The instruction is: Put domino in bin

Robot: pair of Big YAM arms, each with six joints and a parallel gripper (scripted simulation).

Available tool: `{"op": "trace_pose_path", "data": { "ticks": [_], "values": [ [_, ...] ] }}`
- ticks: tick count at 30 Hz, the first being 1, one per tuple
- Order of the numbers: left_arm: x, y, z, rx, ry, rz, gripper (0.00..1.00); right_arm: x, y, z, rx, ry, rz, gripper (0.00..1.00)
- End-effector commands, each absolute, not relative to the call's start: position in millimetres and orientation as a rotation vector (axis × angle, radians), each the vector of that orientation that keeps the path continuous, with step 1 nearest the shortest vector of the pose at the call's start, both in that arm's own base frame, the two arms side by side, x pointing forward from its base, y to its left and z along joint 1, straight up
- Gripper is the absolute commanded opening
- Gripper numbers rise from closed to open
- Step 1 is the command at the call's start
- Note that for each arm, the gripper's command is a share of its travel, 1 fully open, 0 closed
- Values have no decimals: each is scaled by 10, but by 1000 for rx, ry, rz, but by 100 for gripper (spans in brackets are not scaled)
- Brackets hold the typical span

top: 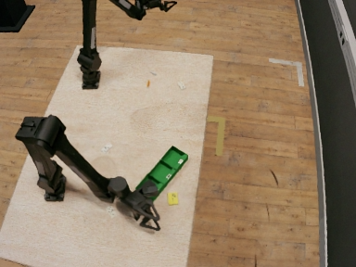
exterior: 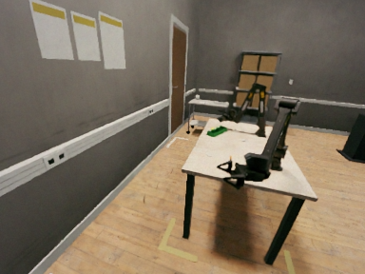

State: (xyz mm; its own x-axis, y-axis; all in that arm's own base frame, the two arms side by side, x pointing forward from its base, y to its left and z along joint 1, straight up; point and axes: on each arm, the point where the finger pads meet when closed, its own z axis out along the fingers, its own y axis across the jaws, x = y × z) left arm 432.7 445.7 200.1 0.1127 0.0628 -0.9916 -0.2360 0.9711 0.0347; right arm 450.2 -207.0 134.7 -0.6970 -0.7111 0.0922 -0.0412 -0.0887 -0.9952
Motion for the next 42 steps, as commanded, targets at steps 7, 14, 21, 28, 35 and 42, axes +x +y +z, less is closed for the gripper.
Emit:
{"op": "trace_pose_path", "data": {
  "ticks": [7, 14, 21, 28, 35, 42],
  "values": [
    [4200, 4609, 2084, -155, 1430, 255, 100, 4512, -2072, 1378, -809, 1704, -1840, 100],
    [4153, 4651, 2084, -162, 1429, 264, 100, 4512, -2072, 1378, -809, 1704, -1840, 100],
    [4135, 4667, 2084, -165, 1429, 267, 100, 4512, -2072, 1378, -809, 1704, -1840, 100],
    [4126, 4675, 2084, -167, 1429, 268, 100, 4512, -2072, 1378, -809, 1704, -1840, 100],
    [4125, 4676, 2084, -167, 1429, 269, 100, 4512, -2072, 1378, -809, 1704, -1840, 100],
    [4125, 4676, 2084, -167, 1429, 269, 100, 4502, -2070, 1348, -816, 1710, -1837, 9]
  ]
}}
